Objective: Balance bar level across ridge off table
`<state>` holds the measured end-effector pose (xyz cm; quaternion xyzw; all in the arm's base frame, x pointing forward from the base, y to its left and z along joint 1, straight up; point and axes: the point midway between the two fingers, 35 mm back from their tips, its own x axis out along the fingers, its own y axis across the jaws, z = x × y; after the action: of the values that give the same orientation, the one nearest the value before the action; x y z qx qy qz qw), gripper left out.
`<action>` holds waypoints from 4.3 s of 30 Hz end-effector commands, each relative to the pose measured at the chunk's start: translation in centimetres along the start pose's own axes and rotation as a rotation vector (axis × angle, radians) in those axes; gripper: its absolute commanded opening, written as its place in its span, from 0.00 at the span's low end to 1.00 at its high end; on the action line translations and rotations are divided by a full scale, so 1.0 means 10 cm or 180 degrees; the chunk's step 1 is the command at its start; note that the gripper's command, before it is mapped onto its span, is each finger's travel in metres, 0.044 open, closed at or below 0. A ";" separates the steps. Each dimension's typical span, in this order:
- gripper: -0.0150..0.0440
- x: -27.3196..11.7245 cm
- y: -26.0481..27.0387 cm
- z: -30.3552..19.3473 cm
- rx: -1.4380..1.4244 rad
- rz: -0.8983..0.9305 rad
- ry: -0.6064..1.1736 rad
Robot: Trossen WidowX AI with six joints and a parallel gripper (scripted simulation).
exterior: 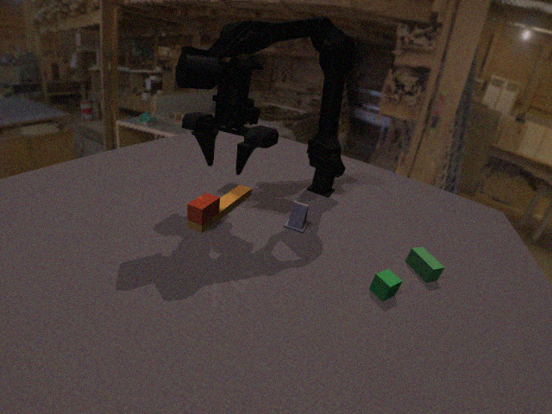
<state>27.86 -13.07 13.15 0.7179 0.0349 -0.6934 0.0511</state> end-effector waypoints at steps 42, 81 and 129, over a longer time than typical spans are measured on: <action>0.61 0.83 -0.04 0.05 0.0002 -0.0030 -0.0044; 0.25 0.11 -0.01 0.00 0.0013 -0.0032 -0.0036; 0.25 -0.25 -1.31 0.41 0.0023 -0.0070 -0.0042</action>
<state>22.74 -1.14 15.08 0.7109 0.0413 -0.7007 0.0426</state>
